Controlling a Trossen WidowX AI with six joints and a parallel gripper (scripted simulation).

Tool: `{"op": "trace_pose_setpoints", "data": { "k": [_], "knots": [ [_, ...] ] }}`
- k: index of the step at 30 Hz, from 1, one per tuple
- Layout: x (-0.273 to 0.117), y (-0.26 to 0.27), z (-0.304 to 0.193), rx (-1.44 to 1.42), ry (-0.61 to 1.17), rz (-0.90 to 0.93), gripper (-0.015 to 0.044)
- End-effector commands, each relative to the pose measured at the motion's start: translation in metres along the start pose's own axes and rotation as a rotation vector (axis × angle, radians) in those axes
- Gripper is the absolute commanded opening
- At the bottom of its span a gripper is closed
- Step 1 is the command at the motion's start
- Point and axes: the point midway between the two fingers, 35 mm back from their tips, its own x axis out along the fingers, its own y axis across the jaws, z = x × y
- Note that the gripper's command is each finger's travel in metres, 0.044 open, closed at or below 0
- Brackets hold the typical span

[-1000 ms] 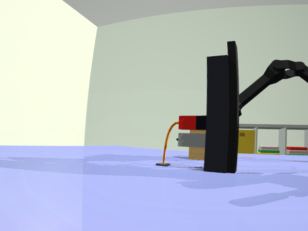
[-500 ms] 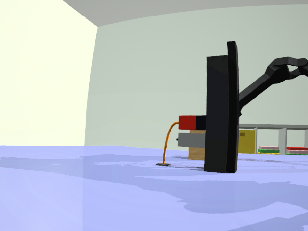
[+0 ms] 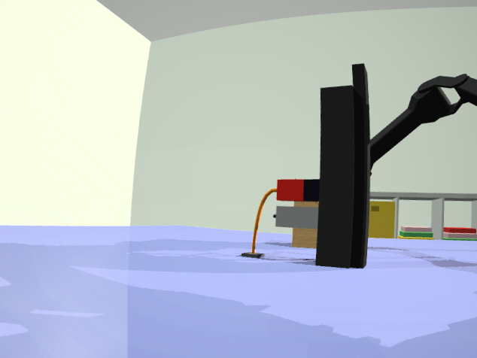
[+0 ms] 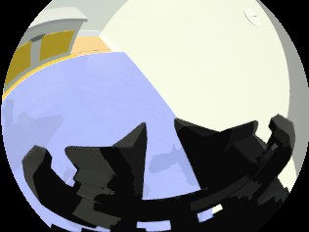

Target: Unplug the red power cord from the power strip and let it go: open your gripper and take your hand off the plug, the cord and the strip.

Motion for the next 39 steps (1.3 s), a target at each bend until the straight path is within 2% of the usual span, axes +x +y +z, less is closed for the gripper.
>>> {"op": "trace_pose_setpoints", "data": {
  "k": [1, 10, 21, 27, 32, 36, 39],
  "knots": [
    [0.013, -0.037, -0.049, 0.104, 0.141, -0.022, 0.016],
    [0.007, -0.136, -0.165, 0.488, 0.463, -0.127, 0.016],
    [-0.055, -0.214, -0.29, 1.093, 0.793, -0.328, 0.016],
    [-0.104, -0.216, -0.351, 1.46, 1.005, -0.45, 0.016],
    [-0.165, -0.197, -0.391, 1.882, 1.234, -0.537, 0.016],
    [-0.21, -0.177, -0.404, 2.267, 1.399, -0.607, 0.016],
    [-0.217, -0.174, -0.404, 2.332, 1.424, -0.617, 0.016]
  ]
}}
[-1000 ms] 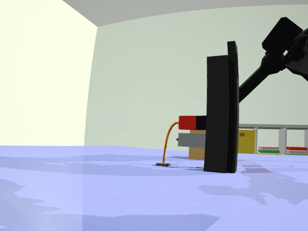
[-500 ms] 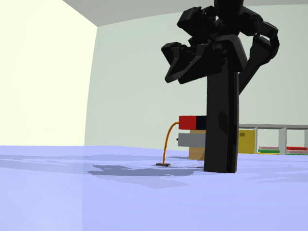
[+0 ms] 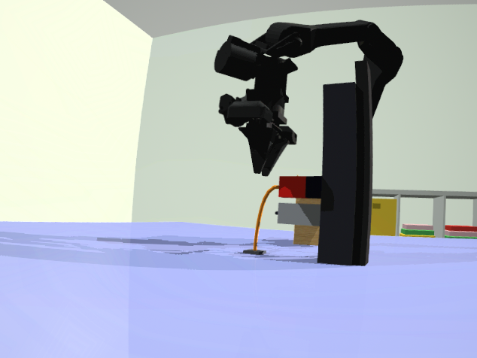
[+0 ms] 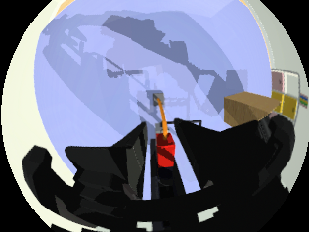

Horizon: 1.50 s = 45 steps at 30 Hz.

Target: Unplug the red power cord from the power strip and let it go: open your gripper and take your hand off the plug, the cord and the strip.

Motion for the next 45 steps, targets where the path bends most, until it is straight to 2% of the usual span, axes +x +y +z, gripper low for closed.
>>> {"op": "trace_pose_setpoints", "data": {
  "k": [1, 45],
  "knots": [
    [0.003, -0.009, -0.006, 0.073, 0.059, -0.016, 0.016],
    [0.007, -0.006, -0.046, 0.073, 0.061, -0.016, 0.016]
  ]
}}
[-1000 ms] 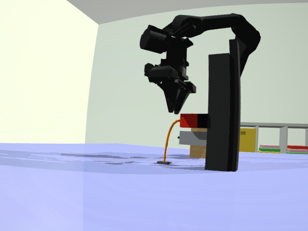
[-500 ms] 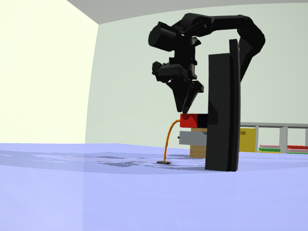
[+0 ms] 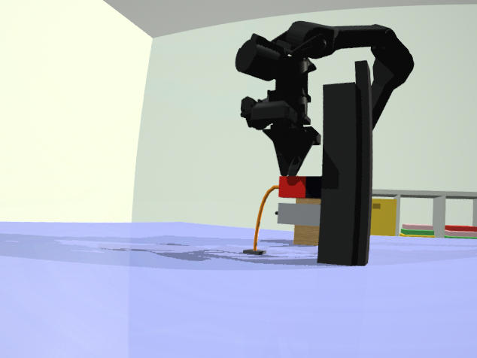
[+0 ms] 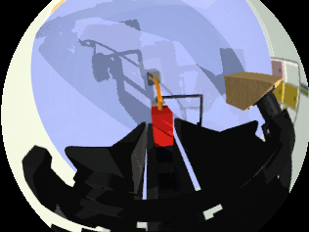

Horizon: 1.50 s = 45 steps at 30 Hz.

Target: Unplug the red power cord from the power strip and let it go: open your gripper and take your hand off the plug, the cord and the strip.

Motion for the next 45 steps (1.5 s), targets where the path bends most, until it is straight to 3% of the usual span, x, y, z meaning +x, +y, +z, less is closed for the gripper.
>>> {"op": "trace_pose_setpoints", "data": {
  "k": [1, 12, 15, 25, 45],
  "knots": [
    [0.007, -0.003, -0.001, 0.009, 0.006, -0.008, 0.016],
    [0.011, -0.003, -0.001, 0.009, 0.007, -0.008, 0.016],
    [0.009, -0.001, -0.001, 0.0, 0.001, -0.003, 0.0081],
    [0.009, -0.001, 0.0, 0.0, 0.001, -0.003, 0.0],
    [0.007, 0.001, 0.03, 0.004, -0.002, -0.003, 0.0]
  ]
}}
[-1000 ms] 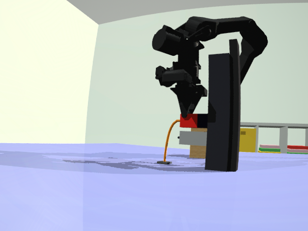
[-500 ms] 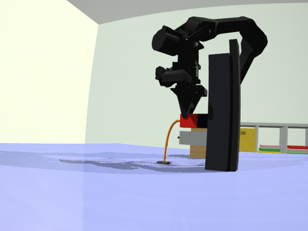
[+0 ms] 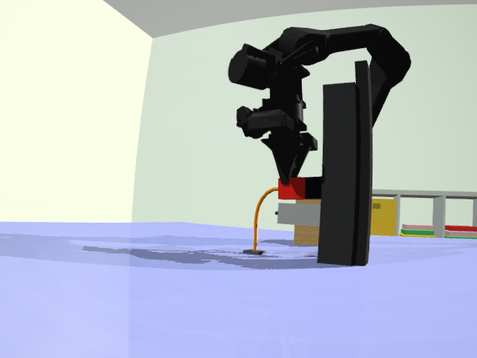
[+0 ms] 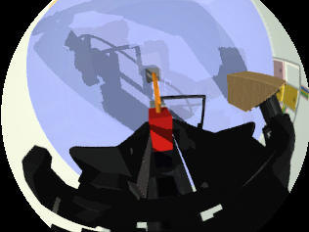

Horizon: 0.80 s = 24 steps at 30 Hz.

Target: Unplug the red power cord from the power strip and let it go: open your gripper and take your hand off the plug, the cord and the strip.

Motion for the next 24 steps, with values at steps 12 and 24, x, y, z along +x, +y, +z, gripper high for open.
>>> {"op": "trace_pose_setpoints", "data": {
  "k": [12, 24],
  "knots": [
    [-0.012, 0.001, 0.045, 0.014, -0.062, 0.008, 0.0],
    [-0.01, -0.002, 0.044, 0.016, -0.057, 0.005, 0.0263]
  ]
}}
